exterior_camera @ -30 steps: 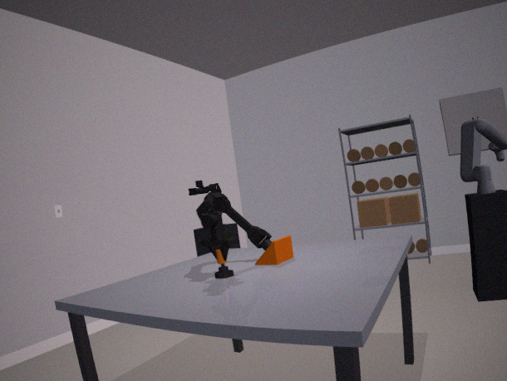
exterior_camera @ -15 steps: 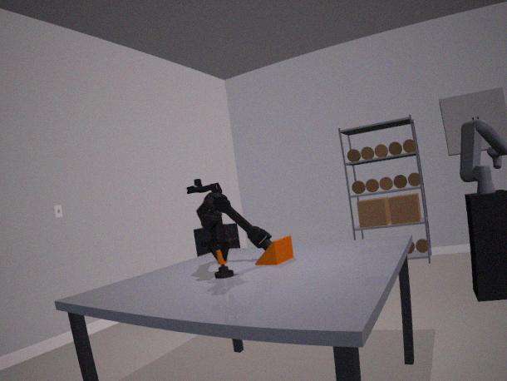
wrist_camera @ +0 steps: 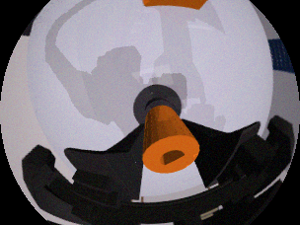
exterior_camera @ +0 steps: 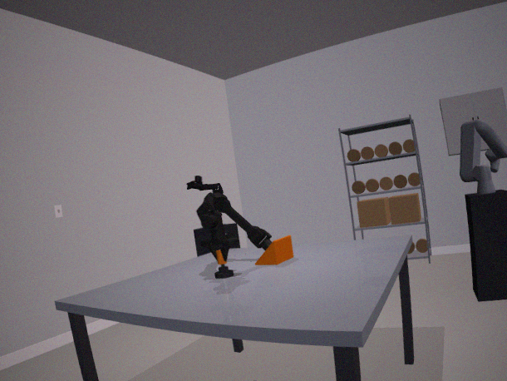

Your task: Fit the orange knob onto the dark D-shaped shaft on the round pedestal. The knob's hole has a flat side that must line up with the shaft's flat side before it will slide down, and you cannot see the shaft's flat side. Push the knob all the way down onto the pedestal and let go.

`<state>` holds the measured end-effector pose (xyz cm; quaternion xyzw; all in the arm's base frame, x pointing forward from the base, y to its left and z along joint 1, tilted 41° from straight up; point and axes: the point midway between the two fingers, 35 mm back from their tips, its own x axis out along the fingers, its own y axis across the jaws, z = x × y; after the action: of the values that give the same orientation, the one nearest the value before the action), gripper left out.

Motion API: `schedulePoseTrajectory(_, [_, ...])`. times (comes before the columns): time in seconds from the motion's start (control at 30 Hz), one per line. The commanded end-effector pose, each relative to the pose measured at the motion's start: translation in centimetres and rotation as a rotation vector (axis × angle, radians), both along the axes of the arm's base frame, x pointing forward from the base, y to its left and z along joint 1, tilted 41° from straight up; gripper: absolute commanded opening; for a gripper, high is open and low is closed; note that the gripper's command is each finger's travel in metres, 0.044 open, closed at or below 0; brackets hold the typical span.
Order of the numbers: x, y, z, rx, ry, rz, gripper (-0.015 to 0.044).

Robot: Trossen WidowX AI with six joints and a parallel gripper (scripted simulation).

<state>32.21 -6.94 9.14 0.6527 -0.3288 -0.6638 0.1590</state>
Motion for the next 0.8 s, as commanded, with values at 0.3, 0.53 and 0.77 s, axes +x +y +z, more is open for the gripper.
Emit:
schedulePoseTrajectory(0.3, [0.01, -0.11, 0.05, -0.005, 0.001, 0.003, 0.0000])
schedulePoseTrajectory(0.53, [0.01, -0.11, 0.05, -0.005, 0.001, 0.003, 0.0000])
schedulePoseTrajectory(0.77, [-0.02, 0.30, 0.55, -0.006, -0.008, -0.008, 0.0000])
